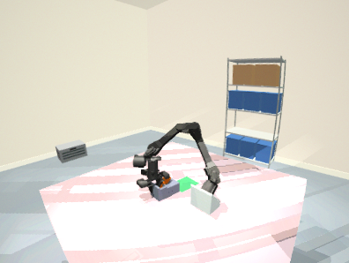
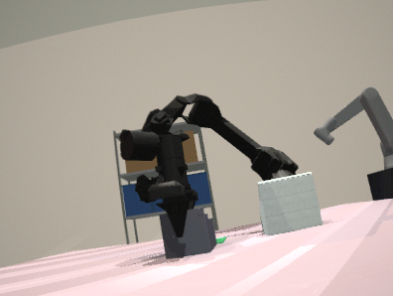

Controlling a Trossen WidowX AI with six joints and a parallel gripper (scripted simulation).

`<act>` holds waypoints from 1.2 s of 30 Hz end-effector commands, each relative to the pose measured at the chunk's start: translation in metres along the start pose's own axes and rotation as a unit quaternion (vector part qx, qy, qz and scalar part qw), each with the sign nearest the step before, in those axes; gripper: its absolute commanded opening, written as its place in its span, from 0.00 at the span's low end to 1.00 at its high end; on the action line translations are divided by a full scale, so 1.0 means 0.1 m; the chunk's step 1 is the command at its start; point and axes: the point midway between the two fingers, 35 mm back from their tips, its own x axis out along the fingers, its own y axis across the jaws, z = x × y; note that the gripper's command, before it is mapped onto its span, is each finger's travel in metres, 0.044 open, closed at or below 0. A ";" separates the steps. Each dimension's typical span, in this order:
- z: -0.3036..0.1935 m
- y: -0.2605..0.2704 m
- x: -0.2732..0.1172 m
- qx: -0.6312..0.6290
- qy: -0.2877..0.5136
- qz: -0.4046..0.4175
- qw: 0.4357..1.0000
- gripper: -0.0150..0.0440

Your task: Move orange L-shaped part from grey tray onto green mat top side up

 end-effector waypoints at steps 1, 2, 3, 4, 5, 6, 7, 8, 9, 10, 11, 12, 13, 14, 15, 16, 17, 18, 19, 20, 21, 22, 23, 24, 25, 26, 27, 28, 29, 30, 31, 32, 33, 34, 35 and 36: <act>-0.01 -0.04 0.03 -0.003 0.003 -0.009 1.000 0.56; -0.01 -0.04 0.03 -0.003 0.003 -0.009 1.000 0.56; -0.01 -0.04 0.03 -0.003 0.003 -0.009 1.000 0.56; -0.01 -0.04 0.03 -0.003 0.003 -0.009 1.000 0.56; -0.01 -0.04 0.03 -0.003 0.003 -0.009 1.000 0.56; -0.01 -0.04 0.03 -0.003 0.003 -0.009 1.000 0.56; -0.01 -0.04 0.03 -0.003 0.003 -0.009 1.000 0.56; -0.01 -0.04 0.03 -0.003 0.003 -0.009 1.000 0.56; -0.01 -0.04 0.03 -0.003 0.003 -0.009 1.000 0.56; -0.01 -0.04 0.03 -0.003 0.003 -0.009 1.000 0.56; -0.01 -0.04 0.03 -0.003 0.003 -0.009 1.000 0.56; 0.00 0.00 0.00 0.000 0.000 -0.001 1.000 0.56; 0.00 0.00 0.00 0.000 0.000 -0.001 1.000 0.56; 0.00 0.00 0.00 0.000 0.000 -0.001 1.000 0.56; 0.00 0.00 0.00 0.000 0.000 -0.001 1.000 0.56; 0.00 0.00 0.00 0.000 0.000 -0.001 1.000 0.56; 0.00 0.00 0.00 0.000 0.000 -0.001 1.000 0.56; 0.00 0.00 0.00 0.000 0.000 -0.001 1.000 0.56; 0.00 0.01 -0.01 0.000 0.001 -0.001 1.000 0.56; 0.00 0.01 -0.02 -0.001 0.001 -0.002 1.000 0.56; 0.00 0.02 -0.03 -0.001 0.001 -0.003 1.000 0.56; -0.01 0.04 -0.05 -0.002 0.002 -0.004 1.000 0.56; -0.01 0.05 -0.07 -0.002 0.002 -0.005 1.000 0.56; -0.01 0.06 -0.09 -0.003 0.003 -0.006 1.000 0.56; -0.01 0.07 -0.10 -0.003 0.003 -0.007 1.000 0.56; -0.01 0.08 -0.11 -0.003 0.003 -0.008 1.000 0.56; -0.01 0.08 -0.12 -0.003 0.003 -0.008 1.000 0.56; -0.01 0.08 -0.12 -0.003 0.003 -0.008 1.000 0.56; -0.01 0.08 -0.15 -0.003 0.003 -0.008 1.000 0.56; 0.00 0.08 -0.21 -0.003 0.003 -0.007 1.000 0.56; 0.01 0.08 -0.29 -0.003 0.003 -0.007 1.000 0.56; 0.01 0.08 -0.41 -0.004 0.003 -0.007 1.000 0.56; 0.02 0.07 -0.55 -0.004 0.004 -0.006 1.000 0.56; 0.02 0.05 -0.69 -0.004 0.004 -0.006 1.000 0.56; 0.01 0.03 -0.84 -0.004 0.004 -0.006 1.000 0.56; 0.00 0.01 -0.97 -0.004 0.004 -0.006 1.000 0.56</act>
